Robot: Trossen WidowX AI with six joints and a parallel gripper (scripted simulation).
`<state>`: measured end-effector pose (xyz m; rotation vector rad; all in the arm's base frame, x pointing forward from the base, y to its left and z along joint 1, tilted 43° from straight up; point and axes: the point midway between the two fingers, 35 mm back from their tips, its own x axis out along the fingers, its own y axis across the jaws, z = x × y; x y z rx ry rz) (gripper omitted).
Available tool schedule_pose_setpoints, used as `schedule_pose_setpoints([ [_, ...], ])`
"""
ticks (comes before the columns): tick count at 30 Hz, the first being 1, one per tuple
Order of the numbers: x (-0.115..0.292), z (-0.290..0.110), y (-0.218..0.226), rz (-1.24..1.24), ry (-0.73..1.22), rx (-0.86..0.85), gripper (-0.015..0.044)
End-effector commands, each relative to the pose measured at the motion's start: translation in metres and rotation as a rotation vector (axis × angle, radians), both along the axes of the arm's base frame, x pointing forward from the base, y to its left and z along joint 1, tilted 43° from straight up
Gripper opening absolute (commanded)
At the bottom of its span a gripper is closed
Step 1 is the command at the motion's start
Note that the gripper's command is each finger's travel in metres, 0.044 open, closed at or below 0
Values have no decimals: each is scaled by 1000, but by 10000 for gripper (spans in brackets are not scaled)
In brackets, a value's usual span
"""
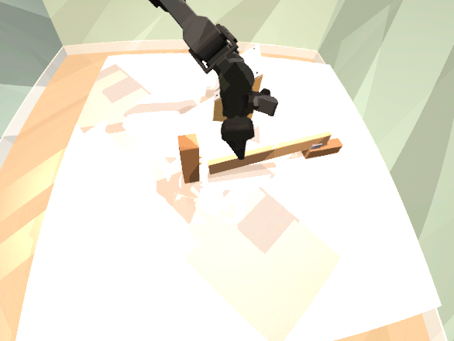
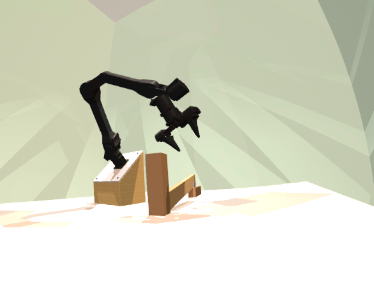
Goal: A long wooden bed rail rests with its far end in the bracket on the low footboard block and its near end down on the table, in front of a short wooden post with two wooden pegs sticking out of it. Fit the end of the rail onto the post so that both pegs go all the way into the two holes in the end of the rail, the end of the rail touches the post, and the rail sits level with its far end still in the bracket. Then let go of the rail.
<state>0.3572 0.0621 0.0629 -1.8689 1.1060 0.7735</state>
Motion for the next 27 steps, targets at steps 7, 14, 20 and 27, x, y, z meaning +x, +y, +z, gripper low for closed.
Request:
schedule_pose_setpoints([
  [7, -66, -96, -84, -38, 445, -333, 440],
  [14, -60, -96, -85, -38, 445, -333, 440],
  [20, -58, -103, -91, -38, 445, -332, 440],
  [27, -57, -112, -99, -38, 445, -331, 440],
])
